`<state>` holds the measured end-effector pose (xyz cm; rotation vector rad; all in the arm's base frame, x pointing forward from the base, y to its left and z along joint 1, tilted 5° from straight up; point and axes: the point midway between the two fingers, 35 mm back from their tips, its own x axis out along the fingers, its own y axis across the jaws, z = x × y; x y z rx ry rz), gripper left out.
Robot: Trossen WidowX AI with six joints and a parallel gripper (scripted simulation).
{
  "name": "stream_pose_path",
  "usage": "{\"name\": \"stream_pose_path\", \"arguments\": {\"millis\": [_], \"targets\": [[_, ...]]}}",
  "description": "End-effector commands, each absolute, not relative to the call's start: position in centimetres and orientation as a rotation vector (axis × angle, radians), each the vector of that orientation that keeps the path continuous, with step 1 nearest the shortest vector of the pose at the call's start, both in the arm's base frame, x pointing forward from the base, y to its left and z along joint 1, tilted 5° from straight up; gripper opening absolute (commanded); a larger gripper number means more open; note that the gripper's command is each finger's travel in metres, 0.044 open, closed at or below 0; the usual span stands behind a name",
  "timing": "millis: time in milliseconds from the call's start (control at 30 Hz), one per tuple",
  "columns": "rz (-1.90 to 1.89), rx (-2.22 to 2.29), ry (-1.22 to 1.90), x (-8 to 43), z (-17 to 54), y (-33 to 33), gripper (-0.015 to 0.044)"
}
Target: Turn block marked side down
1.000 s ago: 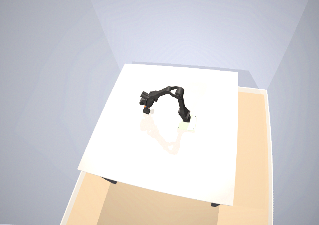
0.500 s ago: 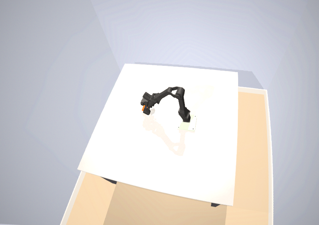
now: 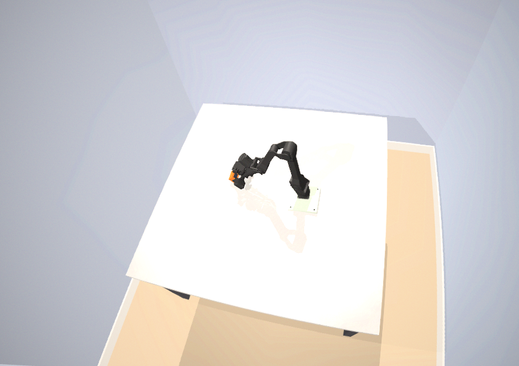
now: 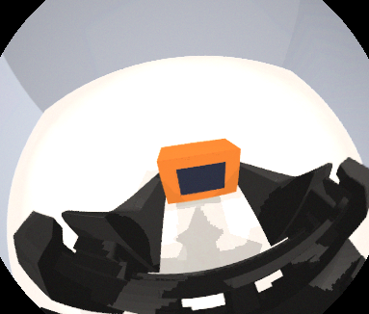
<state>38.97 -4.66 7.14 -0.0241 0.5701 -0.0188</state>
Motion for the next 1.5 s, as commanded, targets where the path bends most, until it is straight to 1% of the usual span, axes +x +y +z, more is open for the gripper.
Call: {"name": "stream_pose_path", "arguments": {"millis": [0, 433, 1067, 1467], "targets": [[-0.015, -0.016, 0.531, 38.6, 6.5, -4.6, 0.0000], [-0.009, -0.024, 0.343, 37.0, 6.7, -4.3, 0.0000], [-0.008, -0.024, 0.315, 36.9, 7.0, -4.3, 0.0000], [-0.008, -0.024, 0.315, 36.9, 7.0, -4.3, 0.0315]]}}
